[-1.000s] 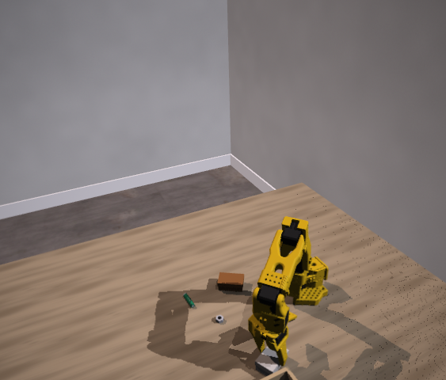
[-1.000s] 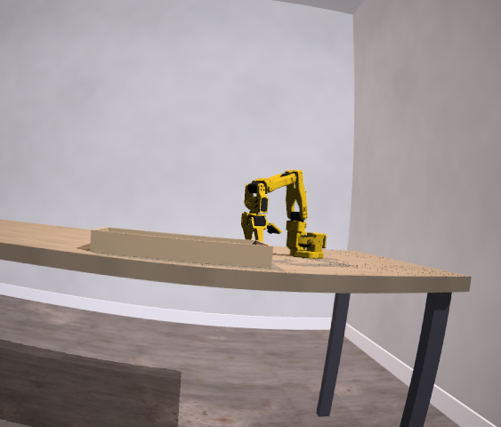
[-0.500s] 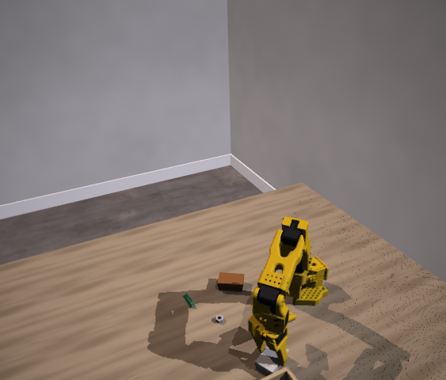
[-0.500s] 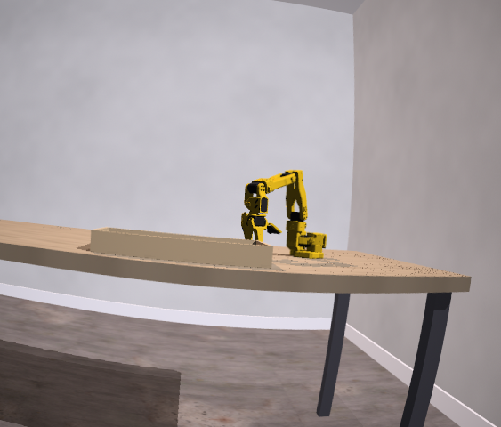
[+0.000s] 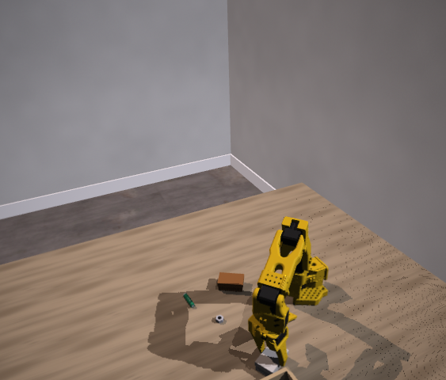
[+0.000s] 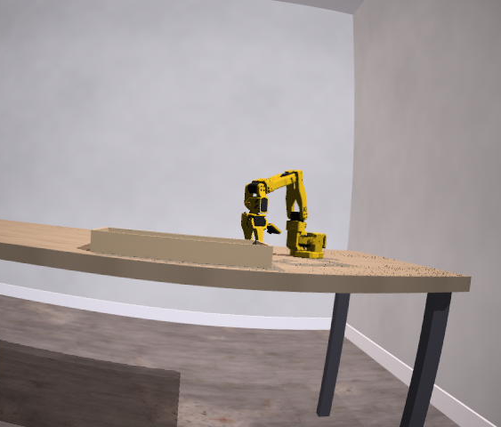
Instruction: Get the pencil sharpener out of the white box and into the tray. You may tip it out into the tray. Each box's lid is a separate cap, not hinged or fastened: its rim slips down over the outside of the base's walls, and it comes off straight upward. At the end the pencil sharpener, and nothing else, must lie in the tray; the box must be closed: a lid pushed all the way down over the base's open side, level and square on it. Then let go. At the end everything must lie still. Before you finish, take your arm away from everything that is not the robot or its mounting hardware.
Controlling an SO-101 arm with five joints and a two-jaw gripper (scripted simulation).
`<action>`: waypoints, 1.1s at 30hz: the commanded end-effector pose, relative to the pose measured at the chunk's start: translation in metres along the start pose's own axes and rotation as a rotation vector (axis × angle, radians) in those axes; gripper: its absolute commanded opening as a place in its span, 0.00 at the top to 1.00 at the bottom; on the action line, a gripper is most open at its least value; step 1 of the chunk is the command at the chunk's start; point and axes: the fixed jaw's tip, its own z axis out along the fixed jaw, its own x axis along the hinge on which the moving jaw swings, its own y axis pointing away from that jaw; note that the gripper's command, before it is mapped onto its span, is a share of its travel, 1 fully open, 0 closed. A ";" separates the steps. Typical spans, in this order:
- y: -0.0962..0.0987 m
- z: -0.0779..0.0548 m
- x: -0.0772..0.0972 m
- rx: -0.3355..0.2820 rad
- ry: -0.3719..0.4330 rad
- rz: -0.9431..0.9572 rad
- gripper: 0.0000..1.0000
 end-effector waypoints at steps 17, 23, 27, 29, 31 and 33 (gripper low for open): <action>0.000 -0.005 0.007 0.010 0.038 -0.002 0.71; 0.000 -0.005 0.007 0.010 0.038 -0.002 0.70; 0.000 -0.005 0.007 0.010 0.038 -0.002 0.70; 0.000 -0.005 0.007 0.010 0.038 -0.002 0.70; 0.000 -0.005 0.007 0.010 0.038 -0.002 0.70; -0.001 -0.005 0.007 0.010 0.038 -0.002 0.70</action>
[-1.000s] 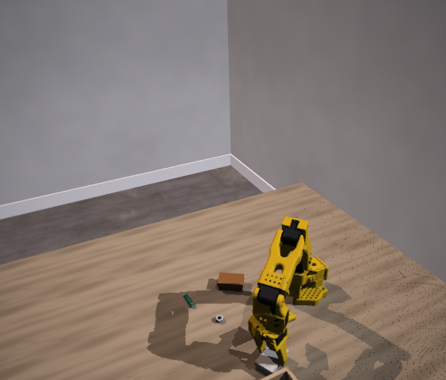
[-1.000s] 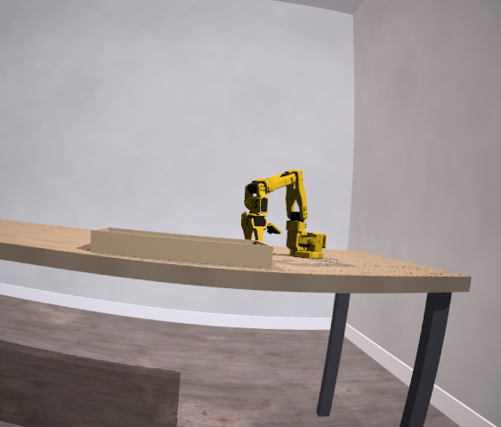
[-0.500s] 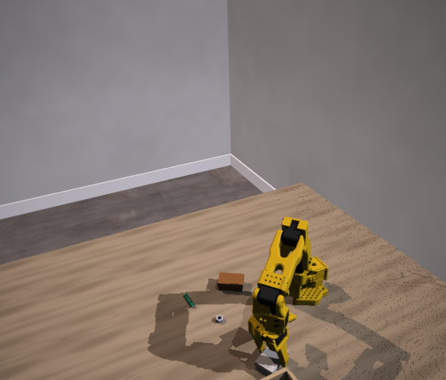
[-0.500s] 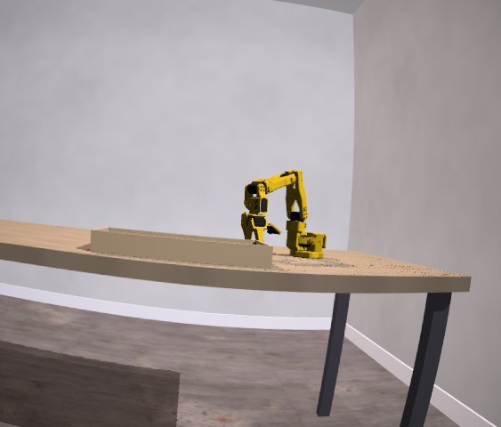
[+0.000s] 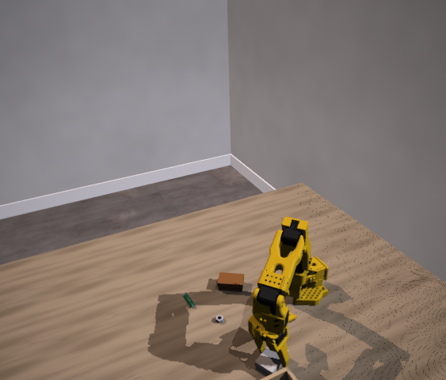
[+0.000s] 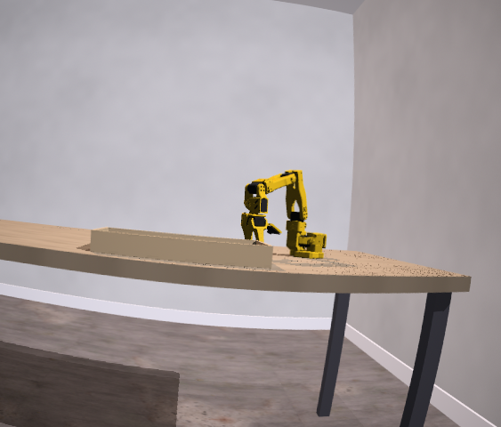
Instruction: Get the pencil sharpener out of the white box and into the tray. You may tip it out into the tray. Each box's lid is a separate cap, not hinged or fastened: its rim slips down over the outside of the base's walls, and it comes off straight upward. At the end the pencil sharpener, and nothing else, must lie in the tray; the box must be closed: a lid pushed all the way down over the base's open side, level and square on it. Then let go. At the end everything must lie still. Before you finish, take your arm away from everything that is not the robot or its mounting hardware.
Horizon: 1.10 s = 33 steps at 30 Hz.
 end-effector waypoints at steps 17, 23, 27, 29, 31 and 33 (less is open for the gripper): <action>-0.002 -0.022 0.007 0.011 0.041 -0.002 0.70; -0.003 -0.033 0.007 0.011 0.041 -0.002 0.70; -0.003 -0.040 0.006 0.011 0.041 -0.002 0.70; -0.003 -0.042 0.006 0.011 0.041 -0.002 0.70; -0.003 -0.043 0.006 0.011 0.041 -0.002 0.70; -0.003 -0.046 0.005 0.011 0.041 -0.002 0.70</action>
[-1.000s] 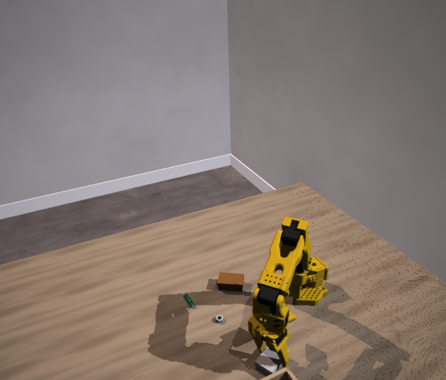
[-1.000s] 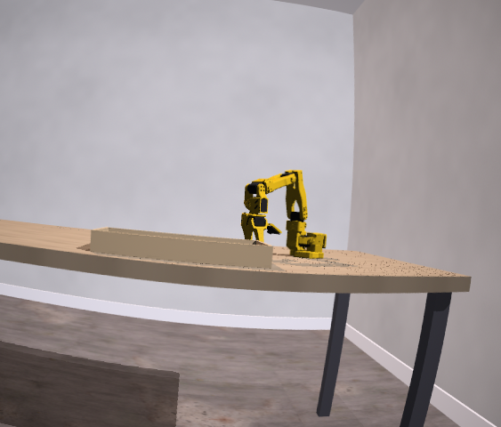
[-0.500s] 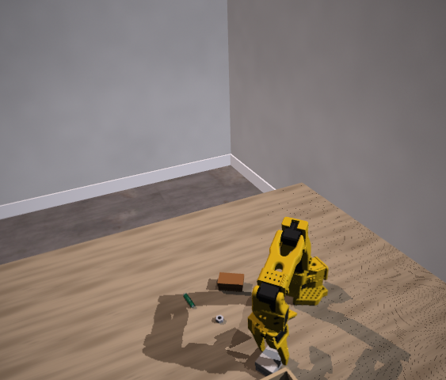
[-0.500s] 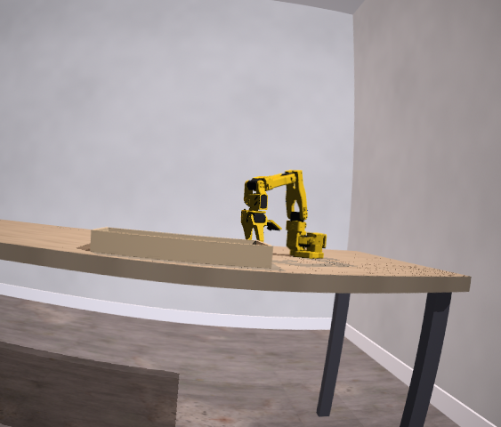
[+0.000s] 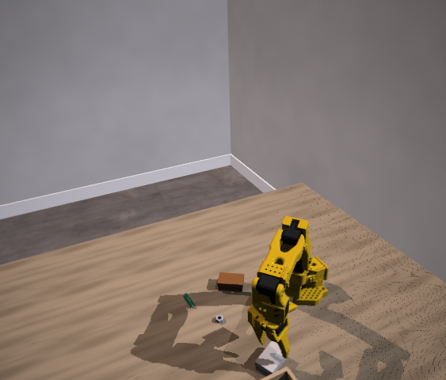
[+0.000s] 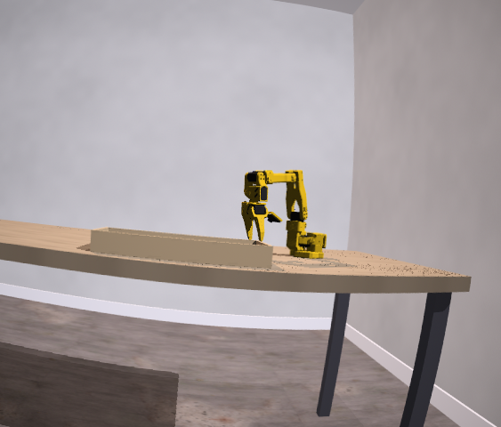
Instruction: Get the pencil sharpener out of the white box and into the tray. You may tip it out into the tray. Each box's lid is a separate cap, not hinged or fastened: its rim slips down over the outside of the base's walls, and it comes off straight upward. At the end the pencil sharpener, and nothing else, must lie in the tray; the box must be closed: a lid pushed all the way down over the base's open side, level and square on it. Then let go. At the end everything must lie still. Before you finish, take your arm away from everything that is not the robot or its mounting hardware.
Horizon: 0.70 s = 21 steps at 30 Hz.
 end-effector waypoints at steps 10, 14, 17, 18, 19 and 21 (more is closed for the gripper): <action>-0.003 -0.022 0.004 0.017 0.065 -0.002 0.70; -0.003 -0.022 0.004 0.017 0.065 -0.002 0.70; -0.003 -0.022 0.004 0.017 0.065 -0.002 0.70; -0.003 -0.022 0.004 0.017 0.065 -0.002 0.70; -0.003 -0.022 0.004 0.017 0.065 -0.002 0.70; -0.003 -0.022 0.004 0.017 0.065 -0.002 0.70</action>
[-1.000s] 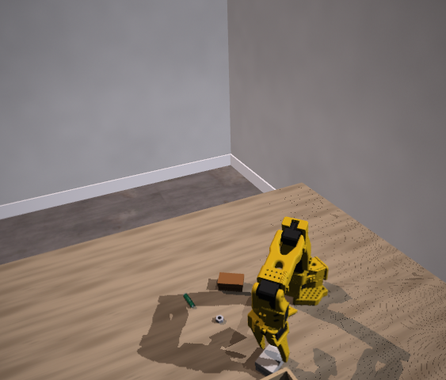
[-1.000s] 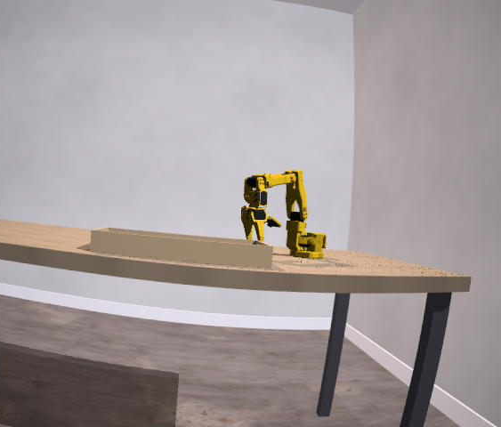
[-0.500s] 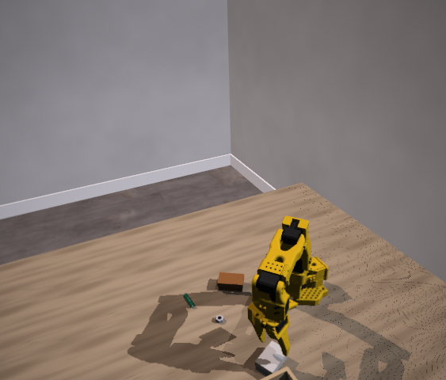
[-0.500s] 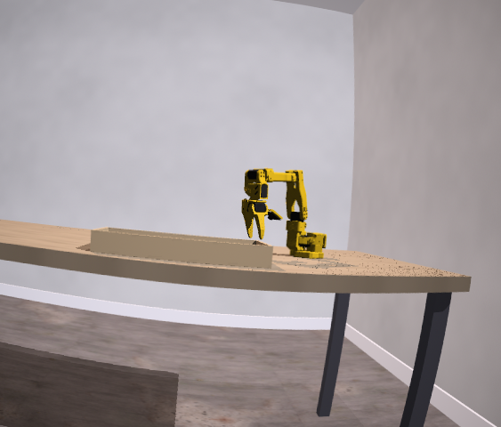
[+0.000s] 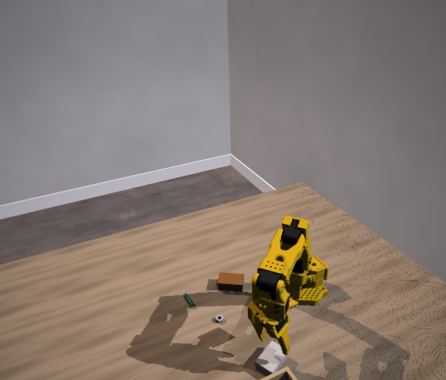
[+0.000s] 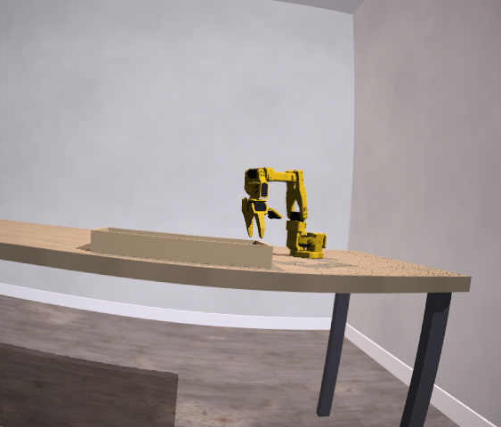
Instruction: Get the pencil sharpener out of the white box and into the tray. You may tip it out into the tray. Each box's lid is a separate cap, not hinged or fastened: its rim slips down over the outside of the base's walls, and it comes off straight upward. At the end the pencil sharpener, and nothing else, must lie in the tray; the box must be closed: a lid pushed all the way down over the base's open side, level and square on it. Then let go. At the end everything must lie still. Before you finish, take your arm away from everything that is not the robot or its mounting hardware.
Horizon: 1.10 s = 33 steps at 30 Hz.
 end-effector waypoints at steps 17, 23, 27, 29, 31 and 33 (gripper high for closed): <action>-0.003 -0.017 0.004 0.017 0.066 -0.002 0.70; -0.003 -0.022 0.004 0.017 0.067 -0.002 0.70; -0.003 -0.023 0.004 0.017 0.067 -0.002 0.70; -0.003 -0.023 0.004 0.017 0.067 -0.002 0.70; -0.003 -0.023 0.004 0.017 0.067 -0.002 0.70; -0.003 -0.023 0.004 0.017 0.067 -0.002 0.70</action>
